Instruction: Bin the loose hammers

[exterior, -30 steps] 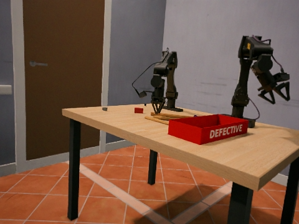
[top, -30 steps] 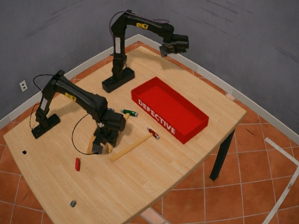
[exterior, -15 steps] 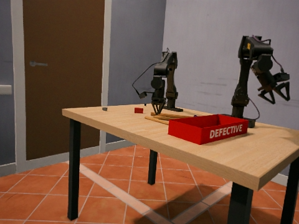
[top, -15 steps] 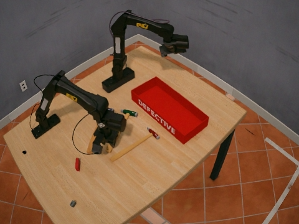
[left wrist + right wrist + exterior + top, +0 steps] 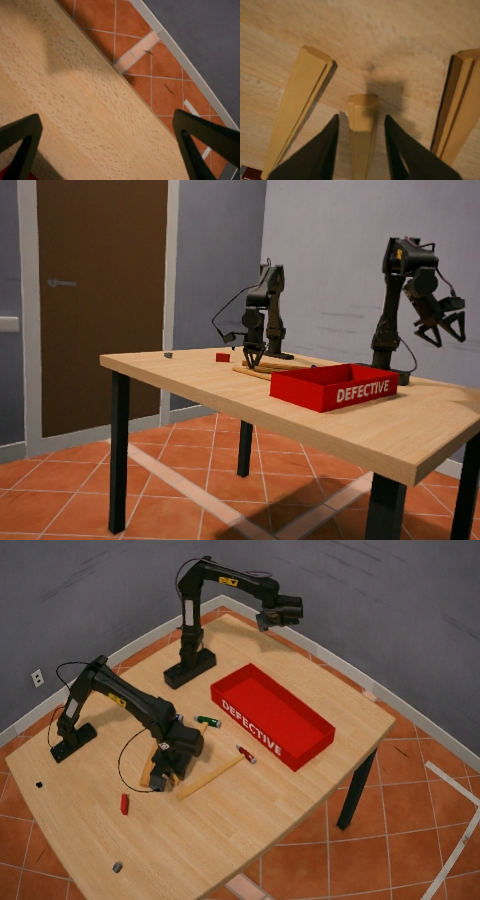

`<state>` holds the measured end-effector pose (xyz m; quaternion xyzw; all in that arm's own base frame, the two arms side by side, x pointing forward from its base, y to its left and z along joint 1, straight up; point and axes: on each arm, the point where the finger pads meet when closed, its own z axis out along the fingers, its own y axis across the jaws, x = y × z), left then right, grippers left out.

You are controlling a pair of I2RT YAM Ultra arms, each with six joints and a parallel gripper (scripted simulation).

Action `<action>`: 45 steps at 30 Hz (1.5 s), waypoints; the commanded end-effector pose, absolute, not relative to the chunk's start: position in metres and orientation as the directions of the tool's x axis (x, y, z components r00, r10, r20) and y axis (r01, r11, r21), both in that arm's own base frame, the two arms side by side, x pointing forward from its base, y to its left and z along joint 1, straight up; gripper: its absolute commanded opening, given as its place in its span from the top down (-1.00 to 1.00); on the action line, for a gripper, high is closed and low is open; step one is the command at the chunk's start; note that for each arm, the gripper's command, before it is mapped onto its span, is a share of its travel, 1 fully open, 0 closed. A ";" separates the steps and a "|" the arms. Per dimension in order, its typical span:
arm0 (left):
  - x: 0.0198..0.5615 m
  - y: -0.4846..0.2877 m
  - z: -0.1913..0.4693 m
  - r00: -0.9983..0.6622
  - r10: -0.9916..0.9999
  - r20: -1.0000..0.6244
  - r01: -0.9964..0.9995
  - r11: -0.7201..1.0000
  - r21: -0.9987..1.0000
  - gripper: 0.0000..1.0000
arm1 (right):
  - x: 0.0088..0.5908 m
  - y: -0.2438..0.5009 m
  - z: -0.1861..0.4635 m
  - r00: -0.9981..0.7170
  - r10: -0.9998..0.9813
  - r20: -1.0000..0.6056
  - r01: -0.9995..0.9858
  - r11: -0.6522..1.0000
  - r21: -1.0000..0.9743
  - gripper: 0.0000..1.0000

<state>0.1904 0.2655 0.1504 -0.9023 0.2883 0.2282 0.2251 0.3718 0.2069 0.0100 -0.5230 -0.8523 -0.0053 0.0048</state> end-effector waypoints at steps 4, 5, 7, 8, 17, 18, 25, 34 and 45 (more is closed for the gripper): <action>0.190 0.267 0.155 0.733 -0.408 -0.545 -0.621 -0.728 -0.290 -1.00 | 0.370 0.203 0.005 -0.453 0.892 0.000 0.892 0.453 -0.007 0.25; 0.190 0.267 0.155 0.733 -0.408 -0.545 -0.621 -0.728 -0.290 -1.00 | 0.370 0.203 0.005 -0.453 0.892 0.000 0.892 0.453 -0.007 0.25; 0.190 0.267 0.155 0.733 -0.408 -0.545 -0.621 -0.728 -0.290 -1.00 | 0.370 0.203 0.005 -0.453 0.892 0.000 0.892 0.453 -0.007 0.33; 0.190 0.267 0.155 0.733 -0.408 -0.545 -0.621 -0.728 -0.290 -1.00 | 0.370 0.203 0.005 -0.453 0.892 0.000 0.892 0.453 -0.007 0.33; 0.190 0.267 0.155 0.733 -0.408 -0.545 -0.621 -0.728 -0.290 -1.00 | 0.371 0.208 0.008 -0.452 0.892 0.000 0.892 0.452 -0.002 0.53; 0.190 0.267 0.155 0.733 -0.408 -0.545 -0.621 -0.728 -0.290 -1.00 | 0.371 0.208 0.008 -0.452 0.892 0.000 0.892 0.452 -0.002 0.56; 0.190 0.267 0.155 0.733 -0.408 -0.545 -0.621 -0.728 -0.290 -1.00 | 0.373 0.206 0.011 -0.453 0.892 0.000 0.892 0.453 0.010 0.58; 0.190 0.267 0.155 0.733 -0.408 -0.545 -0.621 -0.728 -0.290 -1.00 | 0.378 0.190 0.009 -0.476 0.880 0.000 0.880 0.476 0.003 0.58; 0.190 0.267 0.155 0.733 -0.408 -0.545 -0.621 -0.728 -0.290 -1.00 | 0.388 0.168 0.008 -0.453 0.891 0.001 0.891 0.453 -0.001 0.58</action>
